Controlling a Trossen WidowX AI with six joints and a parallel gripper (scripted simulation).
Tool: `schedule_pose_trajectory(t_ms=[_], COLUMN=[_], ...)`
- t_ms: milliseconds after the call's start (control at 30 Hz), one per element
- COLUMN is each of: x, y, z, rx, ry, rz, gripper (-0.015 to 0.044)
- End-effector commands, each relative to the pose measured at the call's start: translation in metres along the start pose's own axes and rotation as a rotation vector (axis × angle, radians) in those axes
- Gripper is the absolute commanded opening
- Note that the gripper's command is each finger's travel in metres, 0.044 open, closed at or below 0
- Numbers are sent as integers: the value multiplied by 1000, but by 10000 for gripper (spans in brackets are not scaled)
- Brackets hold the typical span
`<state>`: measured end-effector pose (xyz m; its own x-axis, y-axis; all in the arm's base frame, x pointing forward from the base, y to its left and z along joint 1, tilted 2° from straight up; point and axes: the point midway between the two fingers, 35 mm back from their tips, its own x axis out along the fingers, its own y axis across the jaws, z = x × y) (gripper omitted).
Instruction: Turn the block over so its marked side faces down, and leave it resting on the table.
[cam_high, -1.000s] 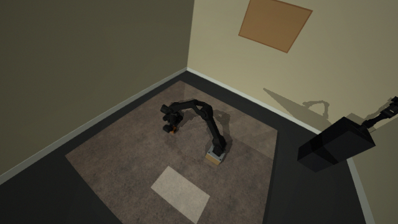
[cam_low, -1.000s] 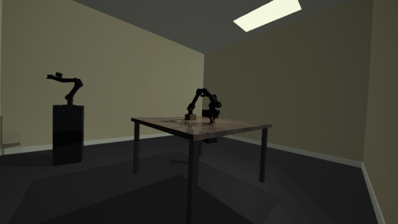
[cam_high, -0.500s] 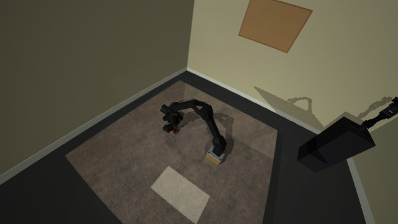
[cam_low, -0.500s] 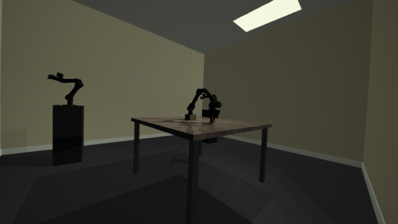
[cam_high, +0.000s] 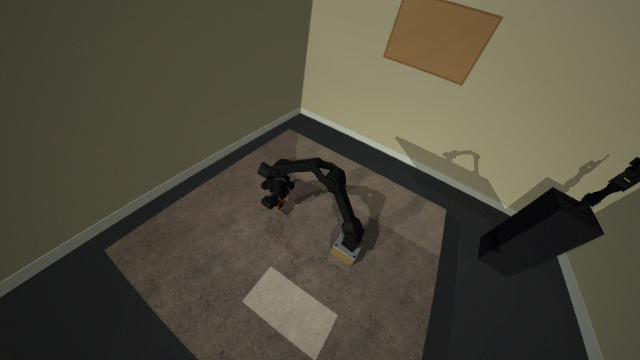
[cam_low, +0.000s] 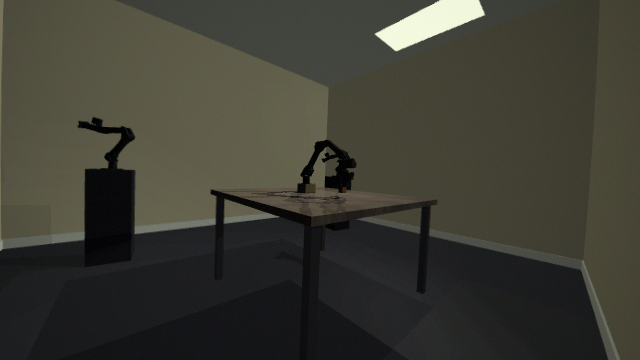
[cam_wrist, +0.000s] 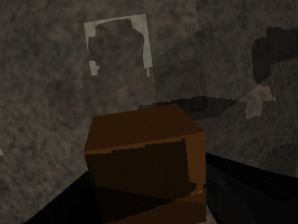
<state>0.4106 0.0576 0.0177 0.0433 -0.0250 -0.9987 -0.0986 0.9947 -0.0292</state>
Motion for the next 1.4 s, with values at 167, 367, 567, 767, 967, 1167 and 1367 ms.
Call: schedule_pose_trajectory(t_ms=[167, 367, 567, 767, 967, 1167, 1367], x=[8, 11, 13, 13, 12, 11, 22], y=[1, 1, 1, 1, 1, 0, 1], z=[0, 1, 0, -1, -5, -8, -3], rx=[-4, -4, -4, -4, -3, -2, -3], ry=[-94, -178, -263, -347, -430, -493, -562], rz=[2, 1, 1, 1, 1, 1, 1], gripper=[0, 0, 0, 0, 0, 0, 0])
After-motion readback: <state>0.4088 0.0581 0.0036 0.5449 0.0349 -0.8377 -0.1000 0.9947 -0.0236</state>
